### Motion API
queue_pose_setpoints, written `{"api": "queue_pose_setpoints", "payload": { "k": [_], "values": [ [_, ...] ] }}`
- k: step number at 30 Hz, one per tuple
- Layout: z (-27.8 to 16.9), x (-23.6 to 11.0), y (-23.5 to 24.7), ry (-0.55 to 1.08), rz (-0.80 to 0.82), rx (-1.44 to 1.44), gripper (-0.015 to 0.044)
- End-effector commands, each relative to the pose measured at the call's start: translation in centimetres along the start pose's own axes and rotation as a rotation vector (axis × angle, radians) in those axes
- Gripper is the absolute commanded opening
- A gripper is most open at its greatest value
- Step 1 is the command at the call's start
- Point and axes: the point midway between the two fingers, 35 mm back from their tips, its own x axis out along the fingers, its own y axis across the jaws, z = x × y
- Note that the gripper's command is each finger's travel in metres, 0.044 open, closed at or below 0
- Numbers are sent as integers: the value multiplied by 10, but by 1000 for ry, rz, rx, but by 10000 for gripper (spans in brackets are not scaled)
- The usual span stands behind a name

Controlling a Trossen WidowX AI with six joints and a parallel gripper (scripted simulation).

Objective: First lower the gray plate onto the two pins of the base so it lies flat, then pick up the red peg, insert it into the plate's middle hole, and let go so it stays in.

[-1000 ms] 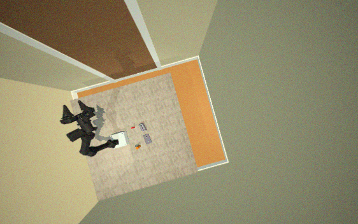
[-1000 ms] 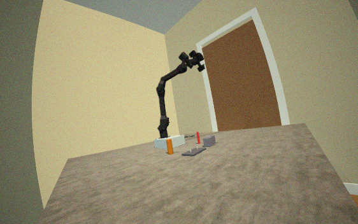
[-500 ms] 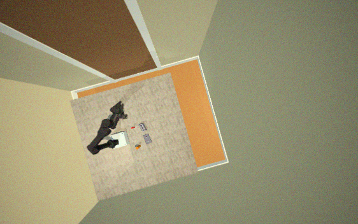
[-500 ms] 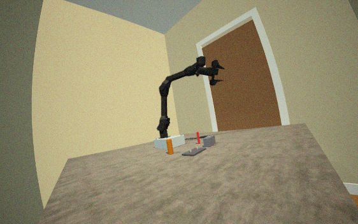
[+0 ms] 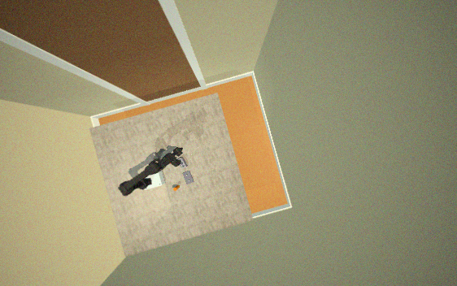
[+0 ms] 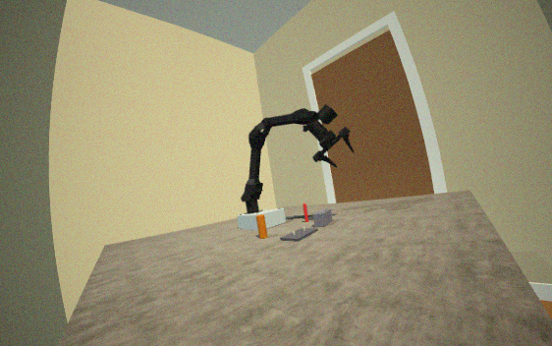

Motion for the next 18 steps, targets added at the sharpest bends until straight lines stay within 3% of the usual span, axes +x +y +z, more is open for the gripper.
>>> {"api": "queue_pose_setpoints", "payload": {
  "k": [1,7,15,18],
  "values": [
    [41,14,-51,-106,-219,52,440],
    [83,13,-118,-210,-508,109,440],
    [81,14,-125,-212,-517,111,440],
    [88,47,-143,-212,-517,111,440]
  ]
}}
